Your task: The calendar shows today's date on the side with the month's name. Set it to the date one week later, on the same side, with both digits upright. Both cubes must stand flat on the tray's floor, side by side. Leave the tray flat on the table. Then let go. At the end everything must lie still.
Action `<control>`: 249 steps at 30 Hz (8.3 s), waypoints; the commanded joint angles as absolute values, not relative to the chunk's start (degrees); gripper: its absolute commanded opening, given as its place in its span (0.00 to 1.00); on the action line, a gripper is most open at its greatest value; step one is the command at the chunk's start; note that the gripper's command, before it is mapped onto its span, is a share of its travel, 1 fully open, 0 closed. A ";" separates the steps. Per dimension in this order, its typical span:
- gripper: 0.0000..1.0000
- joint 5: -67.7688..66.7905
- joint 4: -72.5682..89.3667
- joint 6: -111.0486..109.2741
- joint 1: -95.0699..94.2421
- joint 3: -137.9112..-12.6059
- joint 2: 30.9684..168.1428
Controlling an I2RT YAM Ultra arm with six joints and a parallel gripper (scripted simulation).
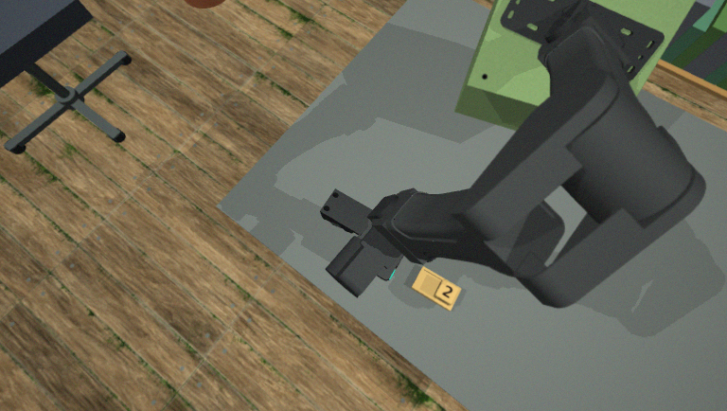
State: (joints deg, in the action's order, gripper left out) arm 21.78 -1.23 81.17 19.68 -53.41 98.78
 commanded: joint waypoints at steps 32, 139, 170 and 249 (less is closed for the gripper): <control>0.47 20.27 -4.84 82.31 18.45 -55.50 103.96; 0.27 12.28 14.39 89.71 7.41 -45.51 72.29; 0.27 10.43 4.86 91.31 4.99 -46.62 82.85; 0.27 9.79 1.50 91.87 4.13 -47.93 87.43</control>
